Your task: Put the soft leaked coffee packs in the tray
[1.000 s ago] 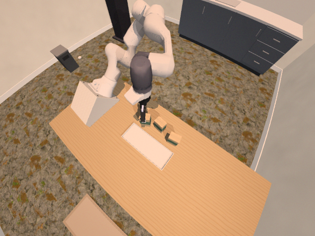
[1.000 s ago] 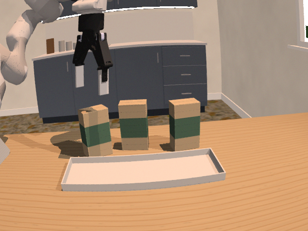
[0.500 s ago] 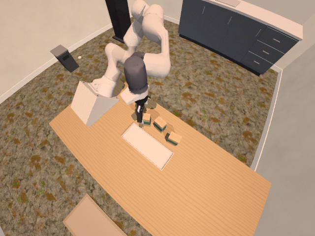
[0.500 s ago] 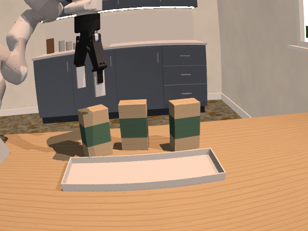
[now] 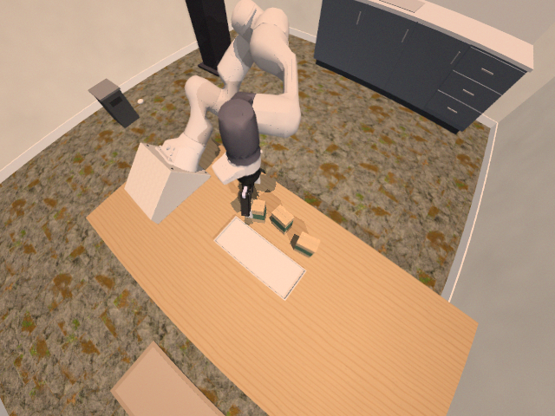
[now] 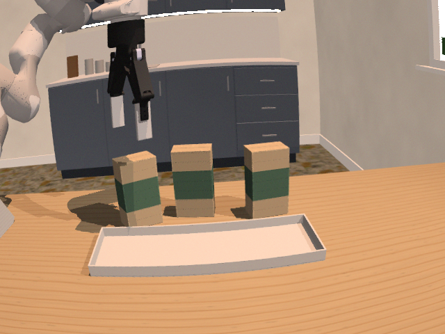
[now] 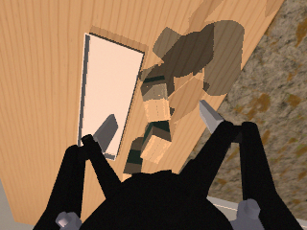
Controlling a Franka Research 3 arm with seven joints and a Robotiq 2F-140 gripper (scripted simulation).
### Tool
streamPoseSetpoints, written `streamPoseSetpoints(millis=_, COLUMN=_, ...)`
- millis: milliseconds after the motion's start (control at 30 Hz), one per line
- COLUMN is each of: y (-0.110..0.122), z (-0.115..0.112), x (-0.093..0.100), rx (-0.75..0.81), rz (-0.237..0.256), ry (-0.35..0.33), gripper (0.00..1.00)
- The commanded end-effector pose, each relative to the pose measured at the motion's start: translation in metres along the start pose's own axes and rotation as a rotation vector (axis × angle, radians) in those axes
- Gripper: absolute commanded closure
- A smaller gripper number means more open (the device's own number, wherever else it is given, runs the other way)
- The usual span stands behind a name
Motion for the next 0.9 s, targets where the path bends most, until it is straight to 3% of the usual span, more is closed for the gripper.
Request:
streamPoseSetpoints(millis=0, y=0.000, z=-0.001, x=0.000, rx=-0.012, rz=0.003, ry=-0.004, gripper=0.00)
streamPoseSetpoints(millis=133, y=0.000, z=-0.001, x=0.000, rx=-0.012, rz=0.003, ry=-0.004, gripper=0.00)
streamPoseSetpoints(millis=167, y=0.000, z=-0.001, x=0.000, rx=-0.012, rz=0.003, ry=-0.004, gripper=0.45)
streamPoseSetpoints(millis=733, y=0.000, z=-0.001, x=0.000, rx=-0.012, rz=0.003, ry=-0.004, gripper=0.45)
streamPoseSetpoints(millis=867, y=-0.001, z=-0.001, x=-0.012, rx=-0.012, rz=0.003, ry=-0.004, gripper=0.45)
Point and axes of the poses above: the point where the finger pads meet when closed, its own x axis back along the fingers, its own y axis across the jaws, z = x × y, the point moved 6 cm from there along x, back along the fingers, and after that the axes turned 4 degrees about -x, right-handed, at the moved point
